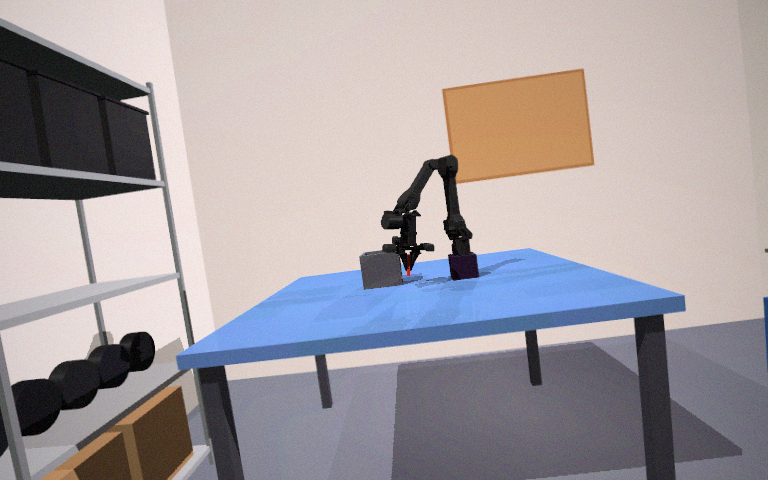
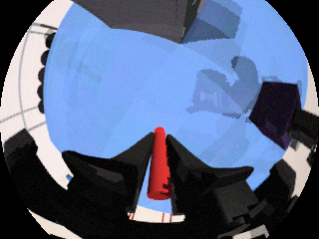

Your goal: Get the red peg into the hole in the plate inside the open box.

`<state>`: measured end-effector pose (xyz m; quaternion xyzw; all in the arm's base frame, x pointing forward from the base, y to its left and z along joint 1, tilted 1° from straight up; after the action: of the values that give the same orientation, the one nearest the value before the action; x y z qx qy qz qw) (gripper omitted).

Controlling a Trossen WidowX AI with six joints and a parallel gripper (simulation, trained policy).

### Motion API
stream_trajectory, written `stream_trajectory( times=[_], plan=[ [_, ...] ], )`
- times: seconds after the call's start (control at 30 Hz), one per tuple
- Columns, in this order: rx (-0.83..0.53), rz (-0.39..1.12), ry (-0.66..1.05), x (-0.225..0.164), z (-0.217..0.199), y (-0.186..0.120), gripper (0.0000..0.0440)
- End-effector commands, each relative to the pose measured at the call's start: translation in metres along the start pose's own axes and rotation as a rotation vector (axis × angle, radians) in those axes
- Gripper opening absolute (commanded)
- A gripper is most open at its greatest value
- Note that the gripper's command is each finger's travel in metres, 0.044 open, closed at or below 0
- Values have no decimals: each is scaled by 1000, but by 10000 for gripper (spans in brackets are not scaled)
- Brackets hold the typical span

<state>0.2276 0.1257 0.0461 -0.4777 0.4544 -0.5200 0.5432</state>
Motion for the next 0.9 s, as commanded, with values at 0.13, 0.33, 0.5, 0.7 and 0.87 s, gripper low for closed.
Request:
stream_trajectory(
  times=[0.13, 0.33, 0.5, 0.7, 0.87],
  plan=[
    [101, 20, -4, 5, 26, -35, 0],
    [150, 11, -9, 16, 42, -57, 0],
    [167, -8, -11, 30, 52, -75, 0],
    [167, -39, -9, 51, 61, -90, 0],
    [164, -66, 1, 70, 66, -98, 0]
  ],
)
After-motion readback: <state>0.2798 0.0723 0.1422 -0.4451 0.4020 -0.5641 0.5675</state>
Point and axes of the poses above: the point midway between the two fingers, 35 mm back from their tips, its own y axis out along the fingers, its own z axis across the jaws, x = y × z, the point moved 3 cm from there along -y, back along the fingers, and after that the axes turned 10 degrees about y, right-handed, at the moved point
